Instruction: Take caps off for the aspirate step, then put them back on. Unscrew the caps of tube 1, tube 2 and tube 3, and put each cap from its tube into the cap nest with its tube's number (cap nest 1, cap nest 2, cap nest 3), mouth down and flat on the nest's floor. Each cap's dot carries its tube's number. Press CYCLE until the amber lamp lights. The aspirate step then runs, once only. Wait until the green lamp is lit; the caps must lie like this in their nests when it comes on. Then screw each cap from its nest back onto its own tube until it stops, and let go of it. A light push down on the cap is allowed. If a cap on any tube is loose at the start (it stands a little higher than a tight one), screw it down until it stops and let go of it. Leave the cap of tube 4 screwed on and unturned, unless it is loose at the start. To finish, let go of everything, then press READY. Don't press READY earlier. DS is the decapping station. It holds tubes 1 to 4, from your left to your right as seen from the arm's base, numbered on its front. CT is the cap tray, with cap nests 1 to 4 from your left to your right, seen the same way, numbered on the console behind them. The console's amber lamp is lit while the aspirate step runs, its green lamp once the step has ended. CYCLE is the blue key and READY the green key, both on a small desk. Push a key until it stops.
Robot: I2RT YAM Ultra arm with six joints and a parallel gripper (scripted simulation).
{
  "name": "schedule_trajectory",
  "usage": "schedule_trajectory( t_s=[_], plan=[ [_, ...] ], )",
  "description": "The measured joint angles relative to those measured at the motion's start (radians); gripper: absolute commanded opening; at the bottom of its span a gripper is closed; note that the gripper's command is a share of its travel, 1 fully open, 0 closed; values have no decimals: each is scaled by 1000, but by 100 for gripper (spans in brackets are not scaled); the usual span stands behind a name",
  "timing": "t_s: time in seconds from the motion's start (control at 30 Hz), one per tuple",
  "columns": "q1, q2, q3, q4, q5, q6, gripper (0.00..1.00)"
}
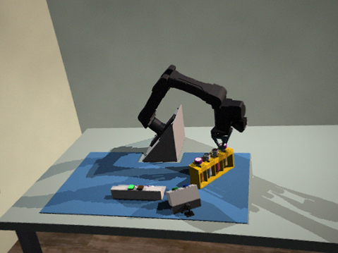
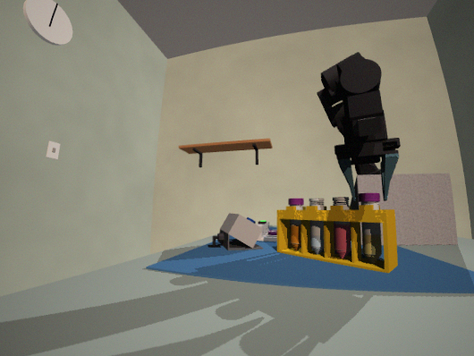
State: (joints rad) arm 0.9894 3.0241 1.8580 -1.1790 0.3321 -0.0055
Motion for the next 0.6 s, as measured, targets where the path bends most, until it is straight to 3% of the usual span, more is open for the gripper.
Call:
schedule_trajectory(
  t_s=[0.6],
  plan=[
    [0, 0, 0, -2, 0, -634, 49]
  ],
)
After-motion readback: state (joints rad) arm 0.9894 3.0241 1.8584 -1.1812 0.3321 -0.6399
